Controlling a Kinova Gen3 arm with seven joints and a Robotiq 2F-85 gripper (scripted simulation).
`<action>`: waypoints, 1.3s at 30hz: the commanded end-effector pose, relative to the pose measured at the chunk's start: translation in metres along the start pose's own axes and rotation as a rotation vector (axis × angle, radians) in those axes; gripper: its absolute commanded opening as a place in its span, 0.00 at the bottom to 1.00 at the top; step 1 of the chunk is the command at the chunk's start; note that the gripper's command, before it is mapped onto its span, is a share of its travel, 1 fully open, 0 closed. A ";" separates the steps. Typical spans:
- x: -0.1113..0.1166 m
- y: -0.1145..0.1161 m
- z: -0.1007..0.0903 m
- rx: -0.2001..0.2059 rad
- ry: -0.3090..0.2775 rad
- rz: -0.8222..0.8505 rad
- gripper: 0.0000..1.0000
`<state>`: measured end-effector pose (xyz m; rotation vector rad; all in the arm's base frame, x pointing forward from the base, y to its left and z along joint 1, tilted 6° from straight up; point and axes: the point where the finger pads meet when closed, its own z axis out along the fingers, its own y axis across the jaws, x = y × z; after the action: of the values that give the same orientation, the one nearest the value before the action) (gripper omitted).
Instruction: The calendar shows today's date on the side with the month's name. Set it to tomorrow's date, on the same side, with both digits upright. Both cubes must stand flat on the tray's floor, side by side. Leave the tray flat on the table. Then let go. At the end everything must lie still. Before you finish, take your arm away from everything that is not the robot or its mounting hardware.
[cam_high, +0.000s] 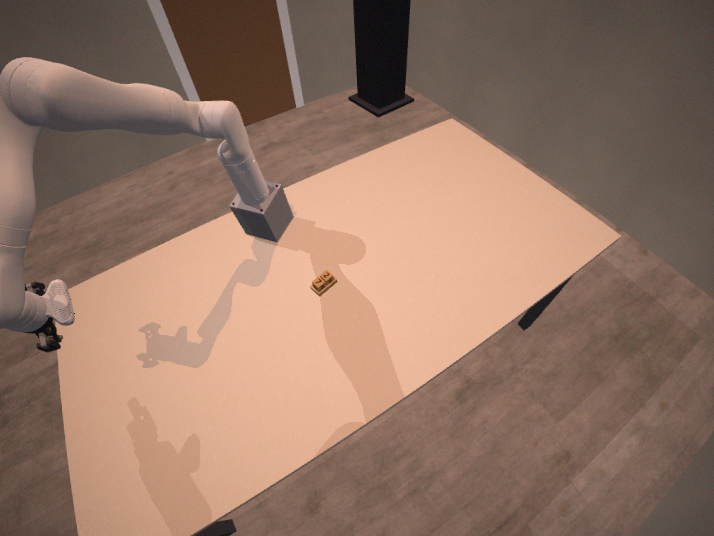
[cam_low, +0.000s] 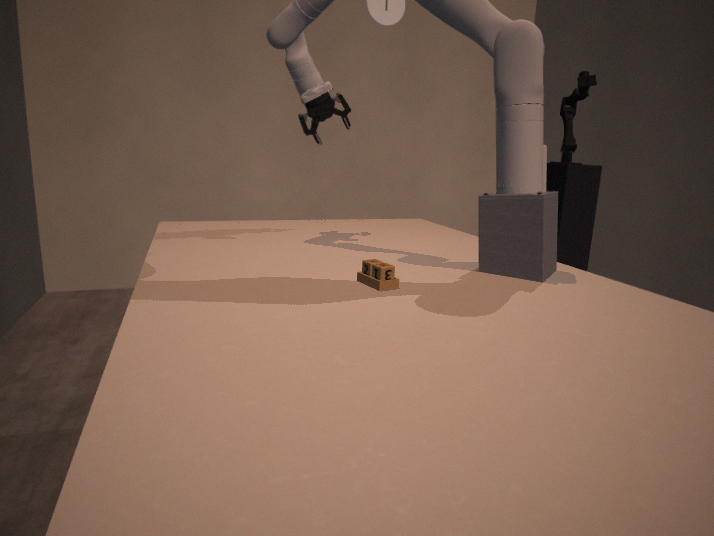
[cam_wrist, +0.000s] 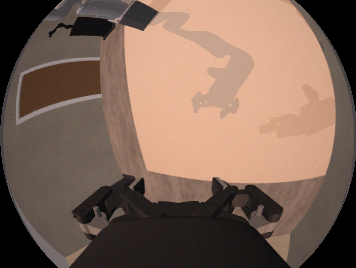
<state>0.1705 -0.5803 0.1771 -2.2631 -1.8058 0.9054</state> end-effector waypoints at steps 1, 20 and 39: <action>0.025 0.029 -0.018 -0.044 -0.038 -0.106 1.00; 0.245 0.146 -0.083 -0.306 -0.187 -0.749 1.00; 0.511 0.112 -0.121 -0.569 -0.277 -1.452 1.00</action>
<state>0.3929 -0.1538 0.0358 -0.5265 -3.1250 0.4276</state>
